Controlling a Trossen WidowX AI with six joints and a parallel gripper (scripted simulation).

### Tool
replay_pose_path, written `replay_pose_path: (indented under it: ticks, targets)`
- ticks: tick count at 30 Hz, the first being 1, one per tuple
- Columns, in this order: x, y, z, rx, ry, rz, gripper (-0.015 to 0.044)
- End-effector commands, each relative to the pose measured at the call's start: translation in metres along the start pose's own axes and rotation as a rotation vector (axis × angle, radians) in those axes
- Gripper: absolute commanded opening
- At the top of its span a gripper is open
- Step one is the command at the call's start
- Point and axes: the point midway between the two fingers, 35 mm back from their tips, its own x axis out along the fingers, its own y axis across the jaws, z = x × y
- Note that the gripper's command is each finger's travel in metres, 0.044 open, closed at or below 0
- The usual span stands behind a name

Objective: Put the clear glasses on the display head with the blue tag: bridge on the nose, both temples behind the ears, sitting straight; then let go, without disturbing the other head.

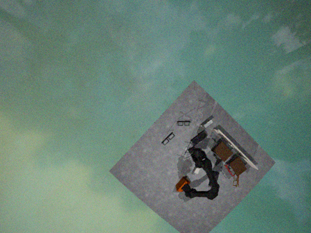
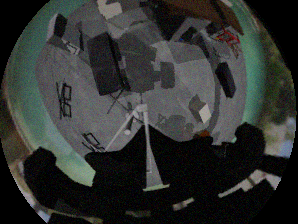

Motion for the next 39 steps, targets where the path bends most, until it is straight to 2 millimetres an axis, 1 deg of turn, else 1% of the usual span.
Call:
replay_pose_path:
  ticks: [1, 6, 8, 39]
  targets:
    - [0.020, -0.003, -0.002, -0.008, 0.003, -0.016, 0.0000]
    - [0.043, -0.004, -0.002, -0.007, 0.002, -0.017, 0.0000]
    - [0.046, -0.005, -0.002, -0.007, 0.002, -0.018, 0.0000]
    - [0.046, -0.017, -0.014, -0.008, 0.003, -0.018, 0.0000]
